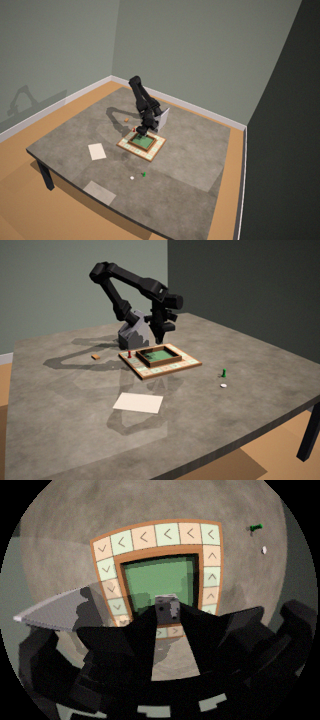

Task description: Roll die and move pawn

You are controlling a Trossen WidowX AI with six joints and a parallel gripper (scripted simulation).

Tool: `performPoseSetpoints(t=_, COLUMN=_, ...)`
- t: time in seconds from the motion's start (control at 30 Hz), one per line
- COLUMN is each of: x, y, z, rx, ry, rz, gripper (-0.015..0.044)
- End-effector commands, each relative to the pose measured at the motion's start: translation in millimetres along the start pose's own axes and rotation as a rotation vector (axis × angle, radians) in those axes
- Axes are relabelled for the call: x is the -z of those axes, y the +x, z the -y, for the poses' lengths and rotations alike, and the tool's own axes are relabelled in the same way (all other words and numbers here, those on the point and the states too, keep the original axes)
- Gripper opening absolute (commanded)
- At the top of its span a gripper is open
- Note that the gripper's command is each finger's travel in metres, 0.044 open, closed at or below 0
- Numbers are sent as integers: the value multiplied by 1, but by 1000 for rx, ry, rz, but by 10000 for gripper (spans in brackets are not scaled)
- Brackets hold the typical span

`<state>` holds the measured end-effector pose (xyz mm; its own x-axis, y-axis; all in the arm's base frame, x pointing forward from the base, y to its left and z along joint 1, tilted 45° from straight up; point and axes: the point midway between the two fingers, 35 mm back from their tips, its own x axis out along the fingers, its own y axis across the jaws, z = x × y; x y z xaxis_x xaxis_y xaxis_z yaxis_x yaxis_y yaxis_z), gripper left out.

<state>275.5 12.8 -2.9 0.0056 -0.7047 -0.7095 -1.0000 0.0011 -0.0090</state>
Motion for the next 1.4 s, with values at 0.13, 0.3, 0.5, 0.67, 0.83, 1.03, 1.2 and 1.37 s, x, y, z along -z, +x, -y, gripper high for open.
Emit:
performPoseSetpoints(t=0.13, x=3, y=6, z=-6, rx=-43, ry=-25, rz=103, gripper=0)
performPoseSetpoints(t=0.3, x=1, y=11, z=-9, rx=-90, ry=-28, rz=261, gripper=0)
performPoseSetpoints(t=0.5, x=-1, y=15, z=-13, rx=-110, ry=-30, rz=456, gripper=0)
performPoseSetpoints(t=0.67, x=-2, y=16, z=-13, rx=-92, ry=-30, rz=617, gripper=0)
performPoseSetpoints(t=0.83, x=-2, y=17, z=-13, rx=-41, ry=-27, rz=772, gripper=0)
performPoseSetpoints(t=1.03, x=0, y=15, z=-12, rx=-4, ry=-25, rz=843, gripper=0)
performPoseSetpoints(t=1.2, x=29, y=-14, z=0, rx=-3, ry=-24, rz=843, gripper=0)
performPoseSetpoints(t=1.37, x=29, y=-14, z=-2, rx=-3, ry=-24, rz=843, gripper=0)
